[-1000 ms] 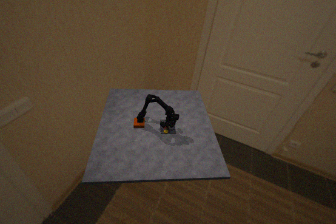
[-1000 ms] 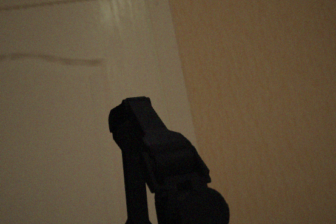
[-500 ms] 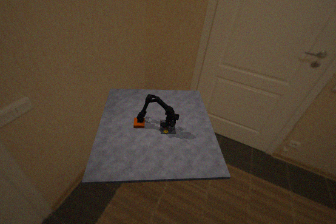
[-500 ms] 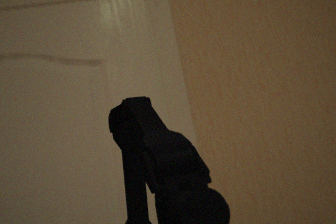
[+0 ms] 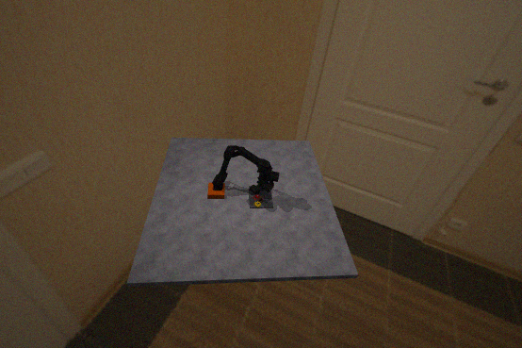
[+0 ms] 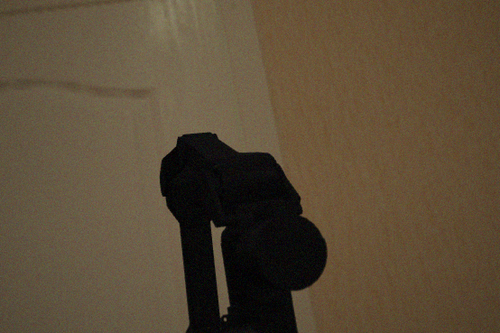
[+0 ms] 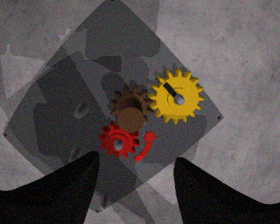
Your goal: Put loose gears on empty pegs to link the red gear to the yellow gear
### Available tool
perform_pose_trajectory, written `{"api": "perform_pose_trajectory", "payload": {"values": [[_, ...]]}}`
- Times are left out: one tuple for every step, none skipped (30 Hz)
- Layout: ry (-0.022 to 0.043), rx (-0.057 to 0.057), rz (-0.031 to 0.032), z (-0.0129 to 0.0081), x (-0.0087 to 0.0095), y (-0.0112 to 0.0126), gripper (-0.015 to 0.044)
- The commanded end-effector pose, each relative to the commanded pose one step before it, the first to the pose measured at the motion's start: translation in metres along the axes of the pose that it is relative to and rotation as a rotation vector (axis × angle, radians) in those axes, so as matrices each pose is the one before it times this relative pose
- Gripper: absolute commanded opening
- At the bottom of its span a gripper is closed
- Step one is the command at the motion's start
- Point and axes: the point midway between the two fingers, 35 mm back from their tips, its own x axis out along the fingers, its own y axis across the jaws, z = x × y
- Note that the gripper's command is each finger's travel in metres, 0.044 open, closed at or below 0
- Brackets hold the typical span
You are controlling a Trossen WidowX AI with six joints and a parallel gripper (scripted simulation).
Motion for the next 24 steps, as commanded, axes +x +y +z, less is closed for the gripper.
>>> {"api": "perform_pose_trajectory", "payload": {"values": [[-0.02569,0.0015,0.01474,0.00009,-0.03433,-0.00001,0.0298],[0.0,0.0,0.0,0.0,0.0,0.0,0.0324],[0.0,0.0,0.0,0.0,0.0,0.0,0.035],[0.0,0.0,0.0,0.0,0.0,0.0,0.0376],[0.0,0.0,0.0,0.0,0.0,0.0,0.0402],[0.0,0.0,0.0,0.0,0.0,0.0,0.0429],[0.0,0.0,0.0,0.0,0.0,0.0,0.044],[0.0,0.0,0.0,0.0,0.0,0.0,0.044],[0.0,0.0,0.0,0.0,0.0,0.0,0.044],[0.0,0.0,0.0,0.0,0.0,0.0,0.044],[0.0,0.0,0.0,0.0,0.0,0.0,0.044],[0.0,0.0,0.0,0.0,0.0,0.0,0.044],[0.0,0.0,0.0,0.0,0.0,0.0,0.044],[0.0,0.0,0.0,0.0,0.0,0.0,0.044],[0.0,0.0,0.0,0.0,0.0,0.0,0.044],[0.0,0.0,0.0,0.0,0.0,0.0,0.044],[0.0,0.0,0.0,0.0,0.0,0.0,0.044],[0.0,0.0,0.0,0.0,0.0,0.0,0.044],[0.0,0.0,0.0,0.0,0.0,0.0,0.044],[0.0,0.0,0.0,0.0,0.0,0.0,0.044],[0.0,0.0,0.0,0.0,0.0,0.0,0.044],[0.0,0.0,0.0,0.0,0.0,0.0,0.044],[0.0,0.0,0.0,0.0,0.0,0.0,0.044],[0.0,0.0,0.0,0.0,0.0,0.0,0.044]]}}
